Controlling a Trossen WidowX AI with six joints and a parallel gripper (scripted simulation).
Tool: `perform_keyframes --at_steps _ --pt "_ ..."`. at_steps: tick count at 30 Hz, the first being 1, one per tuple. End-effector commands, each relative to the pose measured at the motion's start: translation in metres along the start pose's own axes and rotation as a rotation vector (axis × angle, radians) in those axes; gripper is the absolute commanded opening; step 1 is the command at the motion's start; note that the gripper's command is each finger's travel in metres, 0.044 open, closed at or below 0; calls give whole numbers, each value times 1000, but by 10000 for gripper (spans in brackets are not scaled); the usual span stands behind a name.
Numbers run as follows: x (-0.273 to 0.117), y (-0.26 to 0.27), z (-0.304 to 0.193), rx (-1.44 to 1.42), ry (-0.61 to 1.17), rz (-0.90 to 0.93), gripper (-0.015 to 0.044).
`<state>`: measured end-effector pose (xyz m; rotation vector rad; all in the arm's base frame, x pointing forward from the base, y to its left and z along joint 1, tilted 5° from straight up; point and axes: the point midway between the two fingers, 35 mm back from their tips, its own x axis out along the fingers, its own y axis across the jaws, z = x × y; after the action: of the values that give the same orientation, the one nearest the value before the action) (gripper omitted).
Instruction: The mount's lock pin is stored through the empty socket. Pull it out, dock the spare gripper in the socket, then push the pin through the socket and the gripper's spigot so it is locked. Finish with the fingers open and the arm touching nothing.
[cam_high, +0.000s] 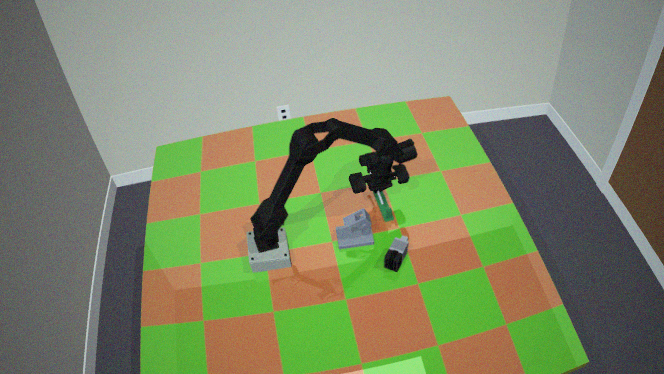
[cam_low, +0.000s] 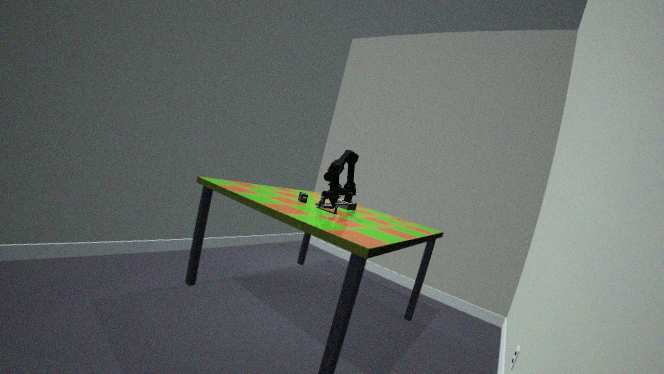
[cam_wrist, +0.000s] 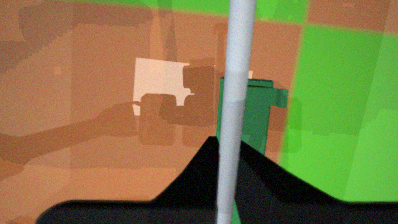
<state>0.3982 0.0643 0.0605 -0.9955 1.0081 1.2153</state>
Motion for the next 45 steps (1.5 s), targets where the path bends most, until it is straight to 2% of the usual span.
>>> perform_keyframes --at_steps 1,15,34,45 --pt "-10 -1 2 -2 -1 -7 0" --pt "-8 4 -1 6 4 20 0" --pt "-46 -9 -47 28 7 20 0" --pt "-33 -9 -50 28 12 24 0"
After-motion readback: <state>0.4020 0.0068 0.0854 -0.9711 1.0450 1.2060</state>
